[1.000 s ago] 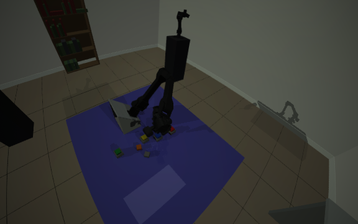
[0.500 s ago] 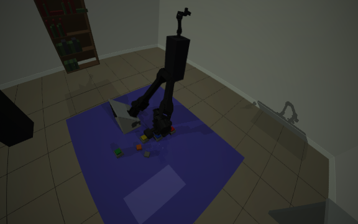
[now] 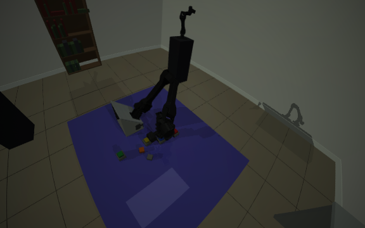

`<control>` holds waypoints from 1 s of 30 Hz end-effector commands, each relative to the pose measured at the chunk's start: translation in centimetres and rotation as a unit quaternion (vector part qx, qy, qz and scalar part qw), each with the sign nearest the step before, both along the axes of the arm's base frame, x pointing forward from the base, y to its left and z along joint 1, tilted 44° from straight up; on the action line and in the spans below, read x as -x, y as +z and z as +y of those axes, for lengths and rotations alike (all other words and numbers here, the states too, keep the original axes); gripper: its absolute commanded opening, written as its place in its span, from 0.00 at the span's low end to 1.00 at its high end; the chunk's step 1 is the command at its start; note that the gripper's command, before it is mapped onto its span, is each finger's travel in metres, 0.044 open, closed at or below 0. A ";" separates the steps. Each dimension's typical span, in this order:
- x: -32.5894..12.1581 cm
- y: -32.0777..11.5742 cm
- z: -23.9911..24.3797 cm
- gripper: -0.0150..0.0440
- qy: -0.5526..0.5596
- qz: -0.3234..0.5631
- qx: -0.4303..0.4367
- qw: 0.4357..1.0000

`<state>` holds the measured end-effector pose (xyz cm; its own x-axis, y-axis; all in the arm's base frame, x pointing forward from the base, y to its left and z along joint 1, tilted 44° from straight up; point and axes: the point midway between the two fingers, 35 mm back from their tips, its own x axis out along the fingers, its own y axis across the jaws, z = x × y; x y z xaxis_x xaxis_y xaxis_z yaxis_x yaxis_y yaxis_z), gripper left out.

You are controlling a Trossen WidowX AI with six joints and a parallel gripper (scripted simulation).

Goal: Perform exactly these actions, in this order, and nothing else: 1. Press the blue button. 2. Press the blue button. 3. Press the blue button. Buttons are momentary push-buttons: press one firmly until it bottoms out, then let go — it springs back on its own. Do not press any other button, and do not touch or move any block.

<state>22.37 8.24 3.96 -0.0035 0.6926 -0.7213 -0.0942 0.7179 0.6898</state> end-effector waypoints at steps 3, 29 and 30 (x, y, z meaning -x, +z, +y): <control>0.2 -0.1 0.1 0.29 -0.001 0.006 -0.002 1.000; 0.1 1.0 -1.1 0.29 -0.001 0.006 -0.001 1.000; 0.1 0.9 -1.0 0.29 -0.001 0.006 -0.001 1.000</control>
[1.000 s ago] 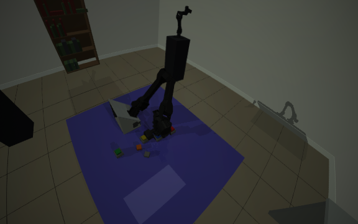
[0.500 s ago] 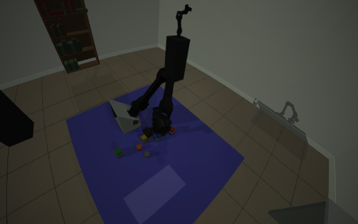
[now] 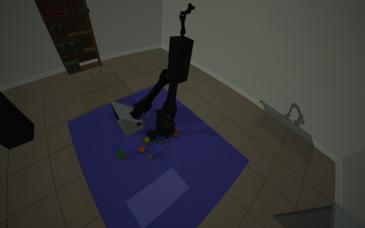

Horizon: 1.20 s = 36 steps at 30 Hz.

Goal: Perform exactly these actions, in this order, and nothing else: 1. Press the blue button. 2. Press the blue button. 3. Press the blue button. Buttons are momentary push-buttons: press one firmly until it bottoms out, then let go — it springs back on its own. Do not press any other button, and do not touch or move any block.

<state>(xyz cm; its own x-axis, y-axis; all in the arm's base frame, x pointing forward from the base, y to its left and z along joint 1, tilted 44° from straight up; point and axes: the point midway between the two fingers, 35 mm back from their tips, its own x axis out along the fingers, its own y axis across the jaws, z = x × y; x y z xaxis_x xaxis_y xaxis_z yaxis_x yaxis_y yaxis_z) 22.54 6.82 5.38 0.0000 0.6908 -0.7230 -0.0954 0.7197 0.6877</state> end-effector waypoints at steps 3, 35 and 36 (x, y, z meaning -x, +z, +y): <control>0.3 -0.9 0.8 0.29 -0.001 0.008 -0.002 1.000; 0.4 0.9 -0.9 0.29 -0.001 0.008 -0.002 1.000; 0.4 0.9 -0.9 0.29 -0.001 0.008 -0.002 1.000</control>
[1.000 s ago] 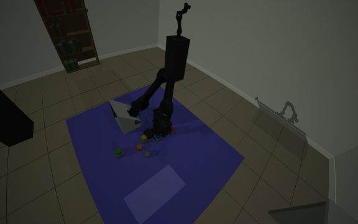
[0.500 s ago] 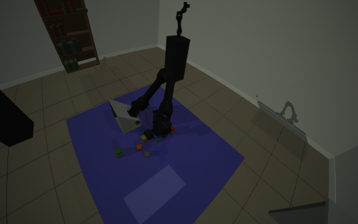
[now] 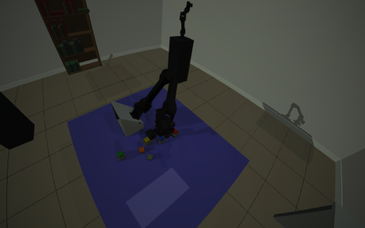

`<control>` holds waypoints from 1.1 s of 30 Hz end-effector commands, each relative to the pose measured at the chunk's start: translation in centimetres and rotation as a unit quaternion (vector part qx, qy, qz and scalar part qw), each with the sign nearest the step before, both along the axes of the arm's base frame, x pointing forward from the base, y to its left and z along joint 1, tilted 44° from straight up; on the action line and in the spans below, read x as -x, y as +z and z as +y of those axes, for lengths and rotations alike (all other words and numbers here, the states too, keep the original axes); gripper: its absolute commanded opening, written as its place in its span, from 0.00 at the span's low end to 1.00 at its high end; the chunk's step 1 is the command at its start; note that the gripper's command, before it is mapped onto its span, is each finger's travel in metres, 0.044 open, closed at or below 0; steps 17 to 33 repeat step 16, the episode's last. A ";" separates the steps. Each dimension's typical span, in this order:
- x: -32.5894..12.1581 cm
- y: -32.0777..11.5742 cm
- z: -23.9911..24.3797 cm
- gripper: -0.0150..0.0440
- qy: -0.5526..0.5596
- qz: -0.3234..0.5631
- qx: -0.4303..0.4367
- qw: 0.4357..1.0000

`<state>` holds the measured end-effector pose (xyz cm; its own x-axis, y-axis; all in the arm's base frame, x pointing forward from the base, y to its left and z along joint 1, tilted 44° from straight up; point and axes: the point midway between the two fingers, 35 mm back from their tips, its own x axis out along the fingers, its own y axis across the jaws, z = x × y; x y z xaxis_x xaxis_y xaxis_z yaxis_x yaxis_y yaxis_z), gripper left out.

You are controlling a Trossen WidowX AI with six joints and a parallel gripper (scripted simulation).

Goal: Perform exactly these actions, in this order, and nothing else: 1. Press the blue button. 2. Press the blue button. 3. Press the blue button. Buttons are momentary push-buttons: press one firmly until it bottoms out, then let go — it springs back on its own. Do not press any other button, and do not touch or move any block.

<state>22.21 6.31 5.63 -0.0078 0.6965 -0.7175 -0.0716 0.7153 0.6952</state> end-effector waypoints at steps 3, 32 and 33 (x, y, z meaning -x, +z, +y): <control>-0.8 3.0 0.5 0.42 0.005 -0.004 0.003 1.000; -0.4 14.3 4.9 0.93 0.005 -0.004 0.000 1.000; -0.4 14.3 4.9 0.93 0.005 -0.004 0.000 1.000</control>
